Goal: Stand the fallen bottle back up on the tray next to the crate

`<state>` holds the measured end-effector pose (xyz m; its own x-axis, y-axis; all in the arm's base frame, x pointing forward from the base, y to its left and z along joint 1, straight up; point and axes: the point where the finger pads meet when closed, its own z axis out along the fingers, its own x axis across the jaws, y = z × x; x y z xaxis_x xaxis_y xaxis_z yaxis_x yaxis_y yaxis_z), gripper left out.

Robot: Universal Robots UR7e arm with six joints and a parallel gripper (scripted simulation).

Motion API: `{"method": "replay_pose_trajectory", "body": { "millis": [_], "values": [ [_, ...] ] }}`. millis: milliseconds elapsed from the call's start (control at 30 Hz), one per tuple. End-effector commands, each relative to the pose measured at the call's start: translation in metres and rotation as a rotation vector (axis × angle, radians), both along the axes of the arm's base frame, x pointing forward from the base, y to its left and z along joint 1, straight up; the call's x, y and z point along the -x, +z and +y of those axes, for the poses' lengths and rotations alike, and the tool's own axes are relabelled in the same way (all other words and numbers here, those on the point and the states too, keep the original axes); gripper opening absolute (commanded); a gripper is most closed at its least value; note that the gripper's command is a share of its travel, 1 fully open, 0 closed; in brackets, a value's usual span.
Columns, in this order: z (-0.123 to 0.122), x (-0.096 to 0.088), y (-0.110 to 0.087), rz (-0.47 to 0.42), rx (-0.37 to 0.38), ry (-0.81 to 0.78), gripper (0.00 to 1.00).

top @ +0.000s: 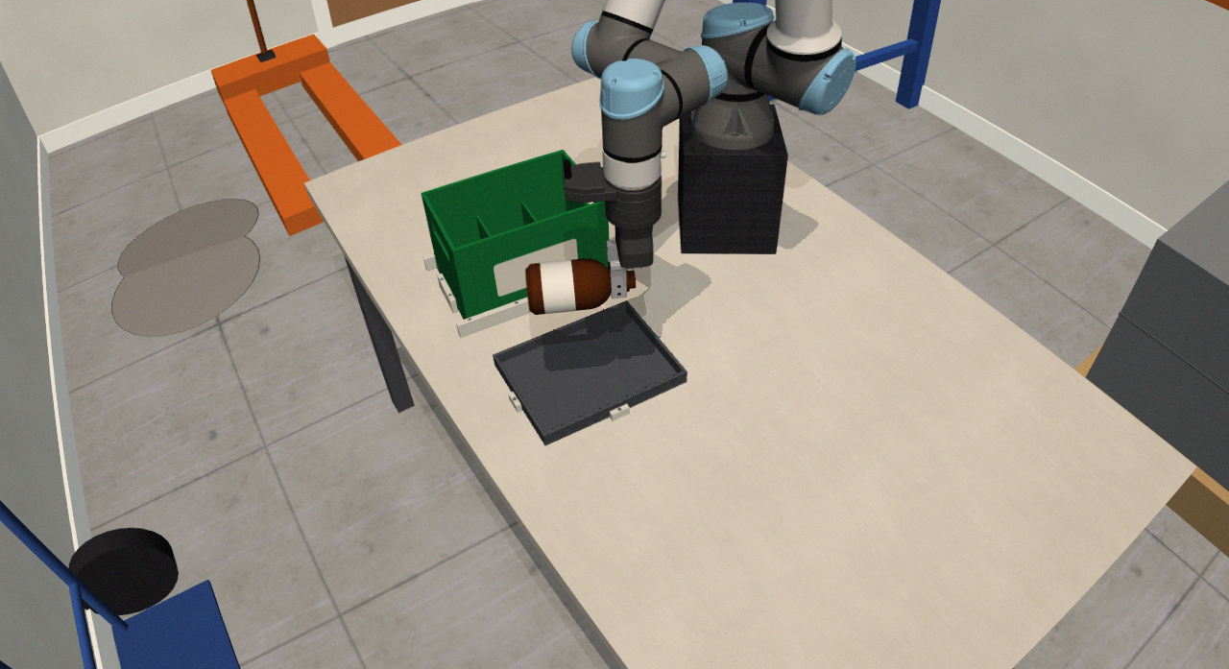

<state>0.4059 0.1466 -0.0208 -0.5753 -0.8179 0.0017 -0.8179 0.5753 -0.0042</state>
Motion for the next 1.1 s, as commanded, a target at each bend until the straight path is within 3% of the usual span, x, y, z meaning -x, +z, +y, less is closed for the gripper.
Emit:
{"method": "replay_pose_trajectory", "body": {
  "millis": [0, 1067],
  "values": [
    [0.0001, -0.0004, 0.0032, -0.001, 0.000, 0.000, 0.00],
    [0.0001, -0.0004, 0.0071, -0.001, 0.000, 0.000, 0.00]
  ]
}}
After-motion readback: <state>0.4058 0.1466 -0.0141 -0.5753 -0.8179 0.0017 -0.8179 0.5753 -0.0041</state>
